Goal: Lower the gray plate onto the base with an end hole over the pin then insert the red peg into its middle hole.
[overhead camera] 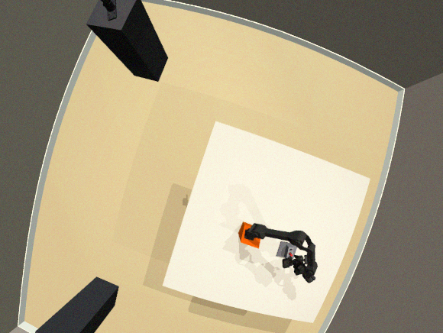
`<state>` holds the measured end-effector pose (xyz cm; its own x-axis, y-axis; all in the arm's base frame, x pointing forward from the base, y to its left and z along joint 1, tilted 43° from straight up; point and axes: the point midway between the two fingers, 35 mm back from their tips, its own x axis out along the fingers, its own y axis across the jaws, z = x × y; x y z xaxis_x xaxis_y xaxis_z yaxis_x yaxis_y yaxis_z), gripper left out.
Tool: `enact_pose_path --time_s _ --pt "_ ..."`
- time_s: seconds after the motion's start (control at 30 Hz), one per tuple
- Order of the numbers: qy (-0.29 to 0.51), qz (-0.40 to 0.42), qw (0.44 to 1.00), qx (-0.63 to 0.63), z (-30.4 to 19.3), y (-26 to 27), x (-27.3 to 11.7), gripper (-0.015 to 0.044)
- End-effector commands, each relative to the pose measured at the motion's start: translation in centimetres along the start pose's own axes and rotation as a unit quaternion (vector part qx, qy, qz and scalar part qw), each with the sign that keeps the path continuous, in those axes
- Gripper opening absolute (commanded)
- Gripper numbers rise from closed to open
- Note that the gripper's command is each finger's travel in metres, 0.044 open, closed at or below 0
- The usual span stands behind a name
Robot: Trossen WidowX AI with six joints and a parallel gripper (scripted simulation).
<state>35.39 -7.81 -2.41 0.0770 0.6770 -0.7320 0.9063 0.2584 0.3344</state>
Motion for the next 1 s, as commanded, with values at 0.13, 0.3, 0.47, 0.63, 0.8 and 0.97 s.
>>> enact_pose_path --time_s 0.13,0.3,0.47,0.63,0.8,0.97 --pt "0.0 0.001 1.0 0.002 0.0 0.0 -0.6 0.015" --pt "0.0 0.001 1.0 0.002 0.0 -0.1 -0.9 0.015" --pt "0.0 0.001 1.0 0.002 0.0 -0.1 -1.3 0.015" --pt "0.0 0.001 1.0 0.002 -0.1 0.0 -1.6 0.015" --pt "0.0 0.001 1.0 0.002 -0.1 0.0 -1.9 0.015" --pt "0.0 0.001 1.0 0.002 -0.2 0.0 -2.2 0.015"
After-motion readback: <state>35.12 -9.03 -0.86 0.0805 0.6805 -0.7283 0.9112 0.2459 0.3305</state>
